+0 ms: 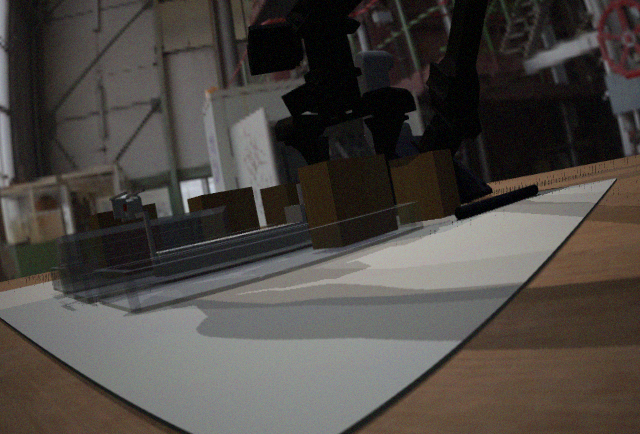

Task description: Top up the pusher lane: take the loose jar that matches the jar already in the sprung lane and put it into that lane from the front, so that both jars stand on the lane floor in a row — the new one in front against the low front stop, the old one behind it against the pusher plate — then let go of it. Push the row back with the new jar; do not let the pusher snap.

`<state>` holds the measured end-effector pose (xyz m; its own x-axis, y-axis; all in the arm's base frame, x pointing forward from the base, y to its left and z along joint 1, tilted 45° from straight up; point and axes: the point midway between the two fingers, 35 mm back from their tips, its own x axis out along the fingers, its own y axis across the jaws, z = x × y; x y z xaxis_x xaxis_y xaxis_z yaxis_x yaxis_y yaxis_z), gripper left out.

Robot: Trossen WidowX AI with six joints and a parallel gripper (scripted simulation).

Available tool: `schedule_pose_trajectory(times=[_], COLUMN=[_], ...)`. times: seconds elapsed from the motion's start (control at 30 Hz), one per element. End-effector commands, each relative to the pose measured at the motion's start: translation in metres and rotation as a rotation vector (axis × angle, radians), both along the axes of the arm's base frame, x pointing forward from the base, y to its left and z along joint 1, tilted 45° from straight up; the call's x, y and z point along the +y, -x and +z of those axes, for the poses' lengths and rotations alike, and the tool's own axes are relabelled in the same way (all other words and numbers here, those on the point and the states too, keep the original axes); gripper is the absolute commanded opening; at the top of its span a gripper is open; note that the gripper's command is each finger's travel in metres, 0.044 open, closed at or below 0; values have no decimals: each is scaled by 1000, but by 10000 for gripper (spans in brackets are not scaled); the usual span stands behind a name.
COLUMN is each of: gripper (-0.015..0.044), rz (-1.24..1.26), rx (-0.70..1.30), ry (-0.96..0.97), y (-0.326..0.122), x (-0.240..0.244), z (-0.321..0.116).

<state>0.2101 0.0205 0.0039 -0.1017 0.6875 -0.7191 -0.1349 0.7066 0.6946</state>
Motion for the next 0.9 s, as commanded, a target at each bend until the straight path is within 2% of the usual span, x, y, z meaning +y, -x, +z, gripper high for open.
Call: schedule_pose_trajectory(times=[0.0,0.5,0.87], gripper=[440,440,151], rz=[-2,-2,-2], rx=[15,15,15], ry=[-8,-10,-10], y=[4,7,7], x=[7,22,22], z=[-6,-21,-21])
